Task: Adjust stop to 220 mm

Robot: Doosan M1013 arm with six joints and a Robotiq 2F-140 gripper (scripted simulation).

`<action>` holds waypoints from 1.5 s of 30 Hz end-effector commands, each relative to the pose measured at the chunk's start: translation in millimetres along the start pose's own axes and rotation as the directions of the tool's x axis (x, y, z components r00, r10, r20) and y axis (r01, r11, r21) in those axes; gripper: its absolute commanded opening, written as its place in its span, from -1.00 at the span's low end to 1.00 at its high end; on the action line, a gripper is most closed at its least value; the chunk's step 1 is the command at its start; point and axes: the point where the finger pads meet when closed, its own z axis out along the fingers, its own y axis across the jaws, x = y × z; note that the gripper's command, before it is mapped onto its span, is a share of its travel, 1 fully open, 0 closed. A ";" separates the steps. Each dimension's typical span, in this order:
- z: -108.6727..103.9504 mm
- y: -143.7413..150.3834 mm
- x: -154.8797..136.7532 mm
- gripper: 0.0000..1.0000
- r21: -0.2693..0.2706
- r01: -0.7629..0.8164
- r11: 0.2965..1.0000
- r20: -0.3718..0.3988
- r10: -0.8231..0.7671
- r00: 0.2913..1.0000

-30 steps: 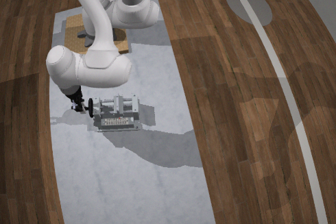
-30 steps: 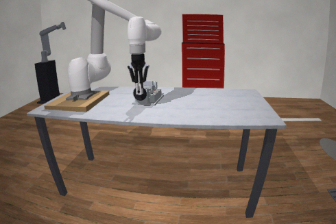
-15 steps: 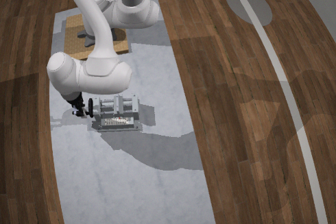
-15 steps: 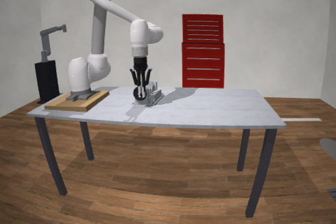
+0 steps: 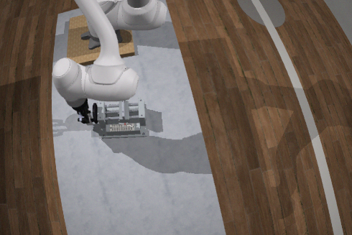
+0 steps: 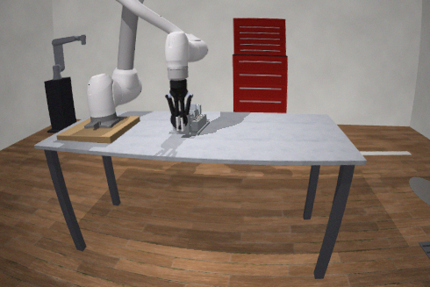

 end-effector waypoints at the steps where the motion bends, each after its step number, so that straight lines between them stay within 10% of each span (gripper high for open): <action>1: 6.5 8.4 0.0 -0.92 -0.003 0.001 1.000 0.000 -0.001 1.000; 45: -11.4 51.5 0.0 -0.92 -0.003 0.001 1.000 0.000 -0.001 1.000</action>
